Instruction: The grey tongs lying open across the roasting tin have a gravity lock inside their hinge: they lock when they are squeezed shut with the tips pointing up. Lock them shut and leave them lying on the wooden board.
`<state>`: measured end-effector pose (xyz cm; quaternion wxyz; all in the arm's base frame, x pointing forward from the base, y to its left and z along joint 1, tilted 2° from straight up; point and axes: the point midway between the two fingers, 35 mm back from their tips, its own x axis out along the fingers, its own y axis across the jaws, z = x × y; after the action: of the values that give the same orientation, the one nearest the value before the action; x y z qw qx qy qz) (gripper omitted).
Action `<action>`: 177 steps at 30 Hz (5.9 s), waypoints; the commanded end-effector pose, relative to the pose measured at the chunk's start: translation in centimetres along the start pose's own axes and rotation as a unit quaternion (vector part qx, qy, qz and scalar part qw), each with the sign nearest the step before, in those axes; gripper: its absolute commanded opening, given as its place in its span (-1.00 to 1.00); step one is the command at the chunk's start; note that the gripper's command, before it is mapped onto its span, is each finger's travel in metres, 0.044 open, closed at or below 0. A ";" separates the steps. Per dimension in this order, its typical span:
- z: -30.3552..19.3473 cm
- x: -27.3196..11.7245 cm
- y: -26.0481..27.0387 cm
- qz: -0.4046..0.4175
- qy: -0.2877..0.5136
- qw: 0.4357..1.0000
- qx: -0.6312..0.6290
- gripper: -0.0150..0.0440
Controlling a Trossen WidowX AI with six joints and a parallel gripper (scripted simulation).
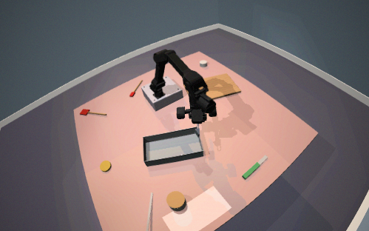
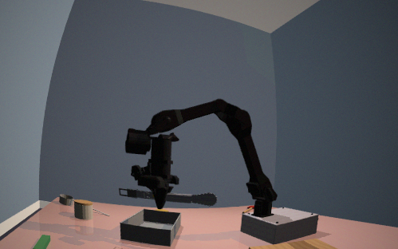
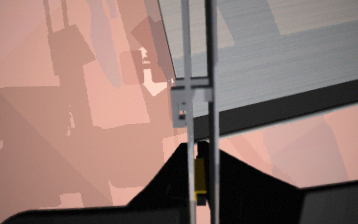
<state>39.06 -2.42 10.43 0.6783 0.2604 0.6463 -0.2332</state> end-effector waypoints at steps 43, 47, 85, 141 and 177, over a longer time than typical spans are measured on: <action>-21.6 -0.6 13.0 0.005 0.009 0.990 0.139 -1.00; -24.0 -0.6 13.5 0.005 0.011 0.989 0.148 -1.00; -43.0 -1.1 11.9 0.003 0.018 0.965 0.263 -1.00; -40.3 -2.8 11.1 0.141 0.541 0.796 0.231 -1.00; -40.0 -3.2 10.2 0.152 0.562 0.784 0.214 -1.00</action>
<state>15.41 31.46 12.85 0.1521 0.5802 0.7967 -0.0742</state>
